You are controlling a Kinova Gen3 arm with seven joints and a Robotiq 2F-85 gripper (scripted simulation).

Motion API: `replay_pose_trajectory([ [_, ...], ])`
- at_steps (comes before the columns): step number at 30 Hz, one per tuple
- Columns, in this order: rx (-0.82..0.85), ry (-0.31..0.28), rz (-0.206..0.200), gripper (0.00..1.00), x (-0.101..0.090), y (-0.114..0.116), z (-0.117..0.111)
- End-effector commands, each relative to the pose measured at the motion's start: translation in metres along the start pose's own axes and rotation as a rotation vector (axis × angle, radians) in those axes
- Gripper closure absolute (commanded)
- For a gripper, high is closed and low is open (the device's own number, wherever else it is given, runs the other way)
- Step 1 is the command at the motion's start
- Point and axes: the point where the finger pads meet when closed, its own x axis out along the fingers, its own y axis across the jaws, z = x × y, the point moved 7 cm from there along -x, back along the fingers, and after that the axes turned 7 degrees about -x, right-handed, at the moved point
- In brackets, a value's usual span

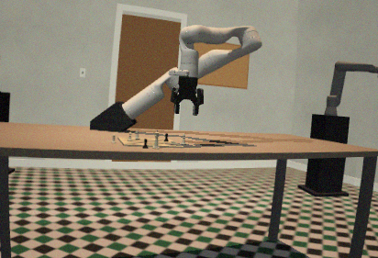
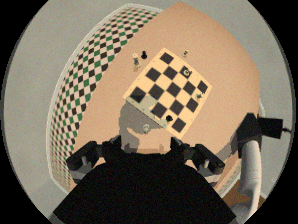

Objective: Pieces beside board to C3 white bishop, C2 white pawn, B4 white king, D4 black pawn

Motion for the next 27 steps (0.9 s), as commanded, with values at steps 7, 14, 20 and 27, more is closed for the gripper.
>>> replay_pose_trajectory([
  [7,-0.059,0.002,-0.002,0.00,-0.0003,-0.0002,-0.0001],
  [14,-0.100,0.003,-0.002,0.00,0.0002,-0.0002,0.0000],
  [20,-0.116,0.003,-0.001,0.00,0.0004,-0.0003,0.0000],
  [27,-0.119,0.003,-0.001,0.00,0.0004,-0.0003,0.0000],
])
